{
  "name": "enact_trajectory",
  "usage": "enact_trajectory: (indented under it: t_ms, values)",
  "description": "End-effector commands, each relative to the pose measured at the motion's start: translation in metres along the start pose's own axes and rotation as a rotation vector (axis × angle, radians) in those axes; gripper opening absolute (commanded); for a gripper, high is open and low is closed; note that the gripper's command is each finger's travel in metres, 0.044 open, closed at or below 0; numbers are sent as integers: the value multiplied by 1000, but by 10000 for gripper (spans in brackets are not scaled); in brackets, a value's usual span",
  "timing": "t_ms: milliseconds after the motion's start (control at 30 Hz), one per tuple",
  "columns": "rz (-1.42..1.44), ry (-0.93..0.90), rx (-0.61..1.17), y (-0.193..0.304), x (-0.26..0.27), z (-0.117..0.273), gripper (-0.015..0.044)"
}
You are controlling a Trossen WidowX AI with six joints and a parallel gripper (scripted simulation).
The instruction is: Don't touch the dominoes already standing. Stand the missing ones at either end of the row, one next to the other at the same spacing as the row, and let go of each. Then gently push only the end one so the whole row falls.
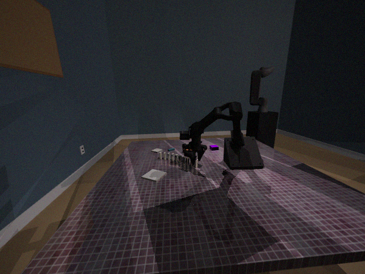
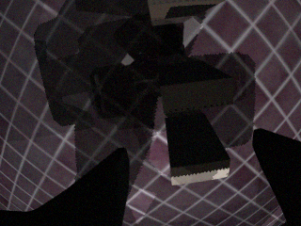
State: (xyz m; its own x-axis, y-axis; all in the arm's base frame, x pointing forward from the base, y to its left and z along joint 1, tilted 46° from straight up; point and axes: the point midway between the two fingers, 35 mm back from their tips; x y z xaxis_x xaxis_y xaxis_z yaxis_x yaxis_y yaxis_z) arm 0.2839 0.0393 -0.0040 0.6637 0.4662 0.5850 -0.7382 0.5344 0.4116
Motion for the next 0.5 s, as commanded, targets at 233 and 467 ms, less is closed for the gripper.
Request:
enact_trajectory:
  t_ms: [233, 467]
  values:
    - [-4, 8, -10, -9, 1, 54, 440]
    - [-1, 5, -3, -2, -1, 127, 440]
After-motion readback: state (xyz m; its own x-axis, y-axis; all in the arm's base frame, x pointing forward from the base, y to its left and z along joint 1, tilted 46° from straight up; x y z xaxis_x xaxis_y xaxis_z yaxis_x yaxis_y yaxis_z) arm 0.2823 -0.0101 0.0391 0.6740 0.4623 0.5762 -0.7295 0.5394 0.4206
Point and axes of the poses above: the point midway between the two fingers, 35 mm back from their tips, its own z axis back along the fingers, its own x axis across the jaws, y = z × x, and after that the axes turned 4 degrees about z, right-handed
